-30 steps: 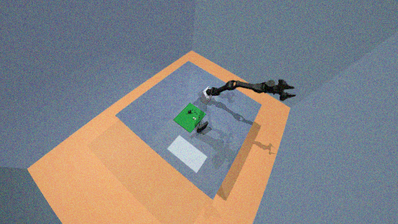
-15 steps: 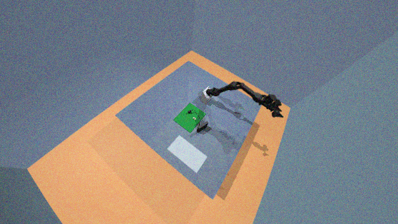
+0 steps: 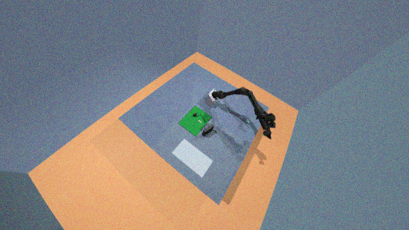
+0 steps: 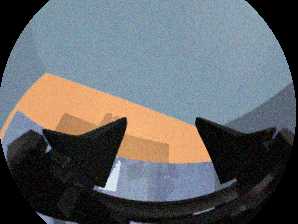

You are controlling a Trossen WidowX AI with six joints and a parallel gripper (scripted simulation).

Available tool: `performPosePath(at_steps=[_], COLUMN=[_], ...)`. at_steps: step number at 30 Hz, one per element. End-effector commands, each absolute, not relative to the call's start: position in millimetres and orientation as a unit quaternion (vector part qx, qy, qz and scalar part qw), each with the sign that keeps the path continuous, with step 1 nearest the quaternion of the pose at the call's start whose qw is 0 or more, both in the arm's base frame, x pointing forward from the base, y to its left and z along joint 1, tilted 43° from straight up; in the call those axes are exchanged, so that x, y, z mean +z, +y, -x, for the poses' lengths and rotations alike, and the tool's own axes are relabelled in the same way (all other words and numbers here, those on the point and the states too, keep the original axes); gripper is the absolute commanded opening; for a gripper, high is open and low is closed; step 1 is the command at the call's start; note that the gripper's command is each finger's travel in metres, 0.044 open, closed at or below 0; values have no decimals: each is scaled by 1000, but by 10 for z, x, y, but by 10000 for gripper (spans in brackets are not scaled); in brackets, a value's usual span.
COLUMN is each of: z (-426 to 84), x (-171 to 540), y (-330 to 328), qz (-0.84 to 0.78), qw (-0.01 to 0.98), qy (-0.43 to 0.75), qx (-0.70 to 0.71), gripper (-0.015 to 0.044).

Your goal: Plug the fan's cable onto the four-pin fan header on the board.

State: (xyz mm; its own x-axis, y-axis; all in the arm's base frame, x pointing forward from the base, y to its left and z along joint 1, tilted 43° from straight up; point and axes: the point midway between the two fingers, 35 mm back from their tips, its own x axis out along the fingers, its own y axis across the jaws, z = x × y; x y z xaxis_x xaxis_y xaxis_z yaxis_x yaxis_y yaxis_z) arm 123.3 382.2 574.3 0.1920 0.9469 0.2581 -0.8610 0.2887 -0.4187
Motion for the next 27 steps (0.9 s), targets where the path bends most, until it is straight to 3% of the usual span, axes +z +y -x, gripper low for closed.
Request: performPosePath(at_steps=[1,13,27], z=[-1806,-3131,-4180], x=[5258,4185,2886], y=[3924,3550,2345], qz=[134,194,164], qw=[793,844,873], qy=[-170,-5,230], qx=[570,500,398], gripper=[440,440,440])
